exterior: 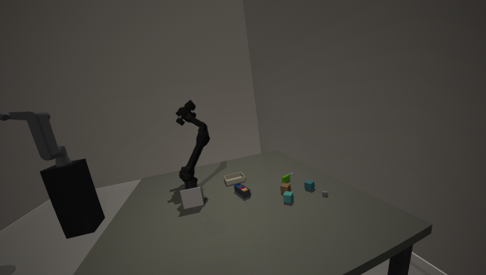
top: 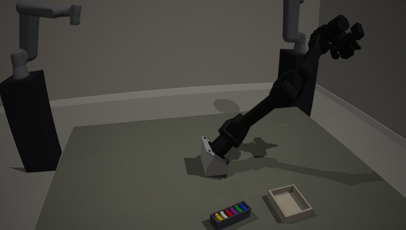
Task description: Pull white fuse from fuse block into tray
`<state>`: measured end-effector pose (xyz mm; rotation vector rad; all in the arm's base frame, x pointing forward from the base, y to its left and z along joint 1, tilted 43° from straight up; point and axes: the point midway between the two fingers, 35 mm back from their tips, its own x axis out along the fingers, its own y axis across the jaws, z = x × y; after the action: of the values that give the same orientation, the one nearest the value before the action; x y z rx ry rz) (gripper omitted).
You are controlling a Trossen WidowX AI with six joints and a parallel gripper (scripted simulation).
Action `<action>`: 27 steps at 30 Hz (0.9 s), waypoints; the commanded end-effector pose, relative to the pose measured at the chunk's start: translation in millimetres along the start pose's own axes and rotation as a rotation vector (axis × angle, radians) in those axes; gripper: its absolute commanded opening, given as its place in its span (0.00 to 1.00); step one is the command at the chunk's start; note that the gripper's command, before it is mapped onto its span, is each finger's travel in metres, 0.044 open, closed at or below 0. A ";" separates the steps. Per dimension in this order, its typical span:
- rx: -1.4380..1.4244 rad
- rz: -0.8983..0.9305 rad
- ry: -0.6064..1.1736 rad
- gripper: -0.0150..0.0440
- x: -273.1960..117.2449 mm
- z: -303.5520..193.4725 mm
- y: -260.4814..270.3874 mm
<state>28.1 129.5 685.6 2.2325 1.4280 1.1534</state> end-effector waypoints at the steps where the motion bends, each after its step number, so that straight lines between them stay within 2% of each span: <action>1: -0.006 0.001 0.000 0.30 0.1 -0.3 -0.5; 3: -0.054 0.007 0.001 0.36 1.0 -2.7 -4.3; 10: -0.502 0.036 -0.005 0.36 16.8 -13.6 -45.9; 12: -0.500 0.061 -0.012 0.36 20.0 -12.3 -47.9; 16: -0.710 0.062 -0.041 0.36 36.4 -5.3 -71.0; 21: -1.004 0.018 -0.088 0.36 61.2 16.0 -101.9; 27: -1.380 -0.107 -0.167 0.36 96.6 70.5 -137.3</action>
<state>-3.9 263.3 628.1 1.3487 0.4291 1.2999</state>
